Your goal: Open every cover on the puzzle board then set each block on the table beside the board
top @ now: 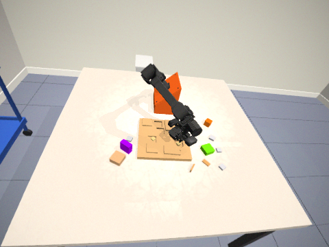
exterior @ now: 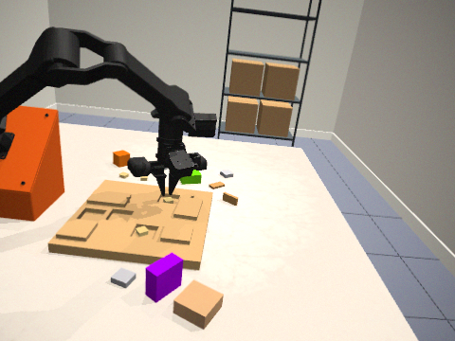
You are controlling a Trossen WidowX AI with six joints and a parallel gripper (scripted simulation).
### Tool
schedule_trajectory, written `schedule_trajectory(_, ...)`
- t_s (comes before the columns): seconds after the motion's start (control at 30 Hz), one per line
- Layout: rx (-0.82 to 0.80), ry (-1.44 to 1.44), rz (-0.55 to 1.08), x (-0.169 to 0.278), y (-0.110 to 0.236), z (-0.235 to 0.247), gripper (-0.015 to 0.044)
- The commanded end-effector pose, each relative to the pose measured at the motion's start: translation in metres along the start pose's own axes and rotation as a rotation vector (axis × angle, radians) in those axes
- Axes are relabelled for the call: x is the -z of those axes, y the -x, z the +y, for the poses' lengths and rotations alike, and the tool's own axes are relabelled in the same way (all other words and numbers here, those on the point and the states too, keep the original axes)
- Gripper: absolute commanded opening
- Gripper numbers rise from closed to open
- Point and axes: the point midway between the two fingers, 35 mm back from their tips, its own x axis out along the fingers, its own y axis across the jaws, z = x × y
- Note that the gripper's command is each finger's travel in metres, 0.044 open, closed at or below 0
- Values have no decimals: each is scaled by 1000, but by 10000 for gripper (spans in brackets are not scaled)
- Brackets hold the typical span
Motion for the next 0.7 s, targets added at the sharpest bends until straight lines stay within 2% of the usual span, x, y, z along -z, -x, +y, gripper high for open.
schedule_trajectory(0.0, -18, -7, -1, -1, 26, 4, 144)
schedule_trajectory(0.1, -21, -9, 0, -1, 46, 4, 144)
schedule_trajectory(0.23, -21, -9, 0, -1, 51, 3, 144)
schedule_trajectory(0.67, -21, -9, -1, -2, 17, 3, 144)
